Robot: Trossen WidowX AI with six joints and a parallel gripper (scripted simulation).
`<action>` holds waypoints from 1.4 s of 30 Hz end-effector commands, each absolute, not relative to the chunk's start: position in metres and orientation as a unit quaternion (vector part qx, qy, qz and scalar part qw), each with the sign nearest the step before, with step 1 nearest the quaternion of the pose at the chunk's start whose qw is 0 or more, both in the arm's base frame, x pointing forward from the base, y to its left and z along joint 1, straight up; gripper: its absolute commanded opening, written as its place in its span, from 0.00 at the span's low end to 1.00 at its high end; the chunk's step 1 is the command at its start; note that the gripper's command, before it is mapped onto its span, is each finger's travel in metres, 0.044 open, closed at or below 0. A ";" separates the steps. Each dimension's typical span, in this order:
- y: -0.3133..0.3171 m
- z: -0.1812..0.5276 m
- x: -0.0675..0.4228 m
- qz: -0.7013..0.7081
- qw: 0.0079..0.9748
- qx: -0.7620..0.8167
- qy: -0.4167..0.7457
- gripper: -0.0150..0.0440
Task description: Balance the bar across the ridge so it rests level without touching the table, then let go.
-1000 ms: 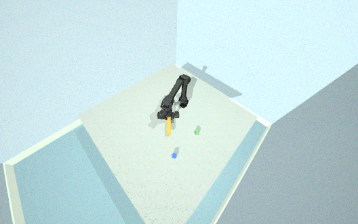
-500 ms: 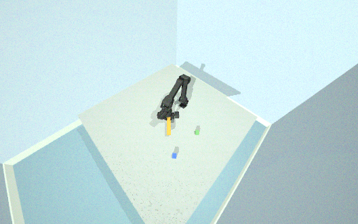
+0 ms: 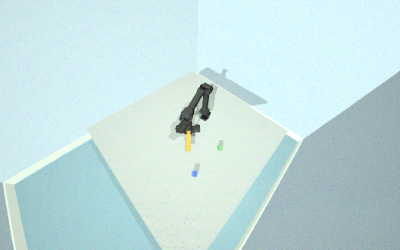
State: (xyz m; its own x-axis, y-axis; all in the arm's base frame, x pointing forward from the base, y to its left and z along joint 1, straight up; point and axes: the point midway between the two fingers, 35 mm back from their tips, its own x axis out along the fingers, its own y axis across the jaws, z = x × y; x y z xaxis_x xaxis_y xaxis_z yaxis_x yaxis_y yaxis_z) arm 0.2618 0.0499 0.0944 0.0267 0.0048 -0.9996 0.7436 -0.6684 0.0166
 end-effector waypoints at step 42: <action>0.050 0.090 0.262 -0.637 0.288 0.656 0.284 0.25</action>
State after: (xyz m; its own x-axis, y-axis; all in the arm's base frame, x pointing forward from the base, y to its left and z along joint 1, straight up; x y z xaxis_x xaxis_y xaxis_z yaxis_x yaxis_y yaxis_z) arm 0.2618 0.0500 0.0913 0.0277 0.0053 -0.9996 0.7435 -0.6685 0.0171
